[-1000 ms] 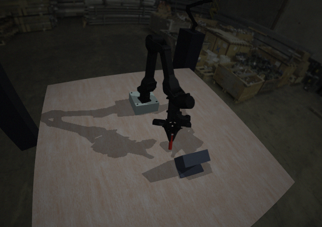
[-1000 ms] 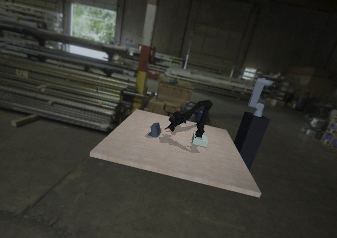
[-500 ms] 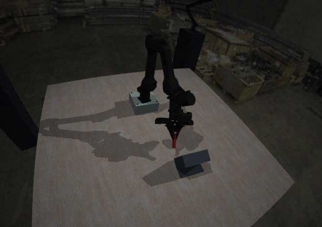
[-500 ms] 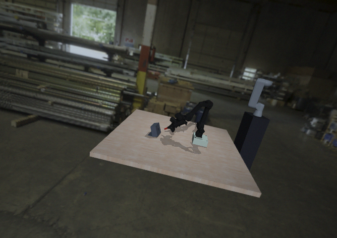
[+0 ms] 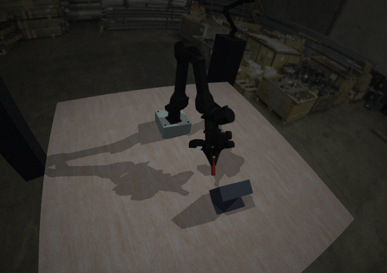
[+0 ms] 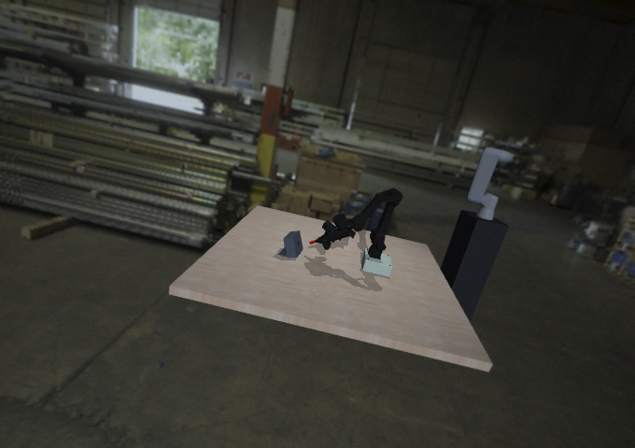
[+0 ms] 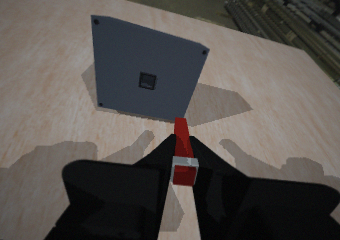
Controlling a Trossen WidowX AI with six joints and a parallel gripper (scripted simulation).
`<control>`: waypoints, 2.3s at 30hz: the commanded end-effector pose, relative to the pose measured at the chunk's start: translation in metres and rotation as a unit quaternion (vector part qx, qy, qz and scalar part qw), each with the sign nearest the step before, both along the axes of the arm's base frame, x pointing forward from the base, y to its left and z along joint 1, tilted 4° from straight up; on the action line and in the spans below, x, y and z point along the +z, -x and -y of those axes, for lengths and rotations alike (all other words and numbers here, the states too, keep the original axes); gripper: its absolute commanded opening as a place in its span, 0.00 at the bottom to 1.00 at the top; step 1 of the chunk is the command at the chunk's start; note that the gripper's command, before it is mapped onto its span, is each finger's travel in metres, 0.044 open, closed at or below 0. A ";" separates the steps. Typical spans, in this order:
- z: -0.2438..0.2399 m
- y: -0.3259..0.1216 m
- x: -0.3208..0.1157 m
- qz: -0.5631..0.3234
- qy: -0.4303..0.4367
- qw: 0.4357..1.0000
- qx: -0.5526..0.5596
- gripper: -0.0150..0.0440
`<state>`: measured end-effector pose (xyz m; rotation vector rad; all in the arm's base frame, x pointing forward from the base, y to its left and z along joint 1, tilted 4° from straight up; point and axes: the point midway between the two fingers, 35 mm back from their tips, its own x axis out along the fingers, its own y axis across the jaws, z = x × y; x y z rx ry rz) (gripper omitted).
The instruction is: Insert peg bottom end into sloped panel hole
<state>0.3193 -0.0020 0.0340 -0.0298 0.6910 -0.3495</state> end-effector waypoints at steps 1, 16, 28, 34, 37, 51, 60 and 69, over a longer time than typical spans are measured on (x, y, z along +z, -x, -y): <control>-0.003 0.003 0.000 0.011 -0.002 1.000 -0.002 0.25; -0.019 0.008 0.005 0.059 -0.017 0.998 0.004 0.25; -0.031 0.014 0.010 0.096 -0.032 0.995 0.008 0.25; -0.031 0.012 0.010 0.099 -0.034 0.994 0.009 0.25; -0.031 0.009 0.009 0.101 -0.035 0.994 0.009 0.25; -0.032 -0.001 0.007 0.111 -0.041 0.993 0.010 0.25; -0.032 -0.008 0.005 0.118 -0.044 0.992 0.011 0.25; -0.031 -0.014 0.002 0.125 -0.048 0.991 0.012 0.25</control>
